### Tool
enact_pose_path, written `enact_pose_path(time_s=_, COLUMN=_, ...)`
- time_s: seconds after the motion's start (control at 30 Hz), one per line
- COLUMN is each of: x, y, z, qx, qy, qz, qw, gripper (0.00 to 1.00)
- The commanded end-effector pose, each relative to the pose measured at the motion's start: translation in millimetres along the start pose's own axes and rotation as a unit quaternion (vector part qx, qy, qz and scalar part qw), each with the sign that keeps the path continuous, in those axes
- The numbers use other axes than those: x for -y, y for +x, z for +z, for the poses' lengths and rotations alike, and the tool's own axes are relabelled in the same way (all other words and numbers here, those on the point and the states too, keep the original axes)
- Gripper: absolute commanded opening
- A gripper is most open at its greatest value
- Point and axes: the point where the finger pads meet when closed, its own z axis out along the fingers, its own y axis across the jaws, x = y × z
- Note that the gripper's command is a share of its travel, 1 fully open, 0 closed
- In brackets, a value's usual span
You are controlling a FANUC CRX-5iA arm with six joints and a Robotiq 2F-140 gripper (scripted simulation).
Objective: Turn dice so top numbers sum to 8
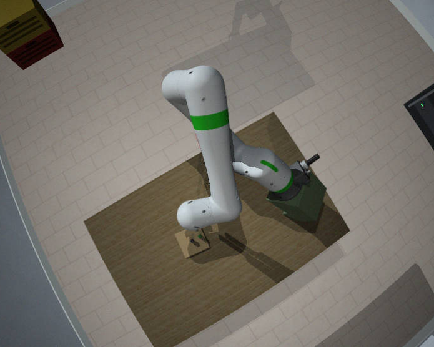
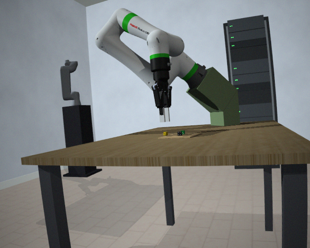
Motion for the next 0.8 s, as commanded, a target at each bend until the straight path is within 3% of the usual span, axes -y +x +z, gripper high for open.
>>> enact_pose_path(time_s=0.0, x=0.4, y=-0.1, z=4.7, qx=0.0, qy=0.0, qz=0.0, qw=1.0, gripper=0.19)
enact_pose_path(time_s=0.77, x=1.2, y=1.0, z=34.2, qx=0.0, qy=0.0, qz=0.0, qw=1.0, gripper=0.19)
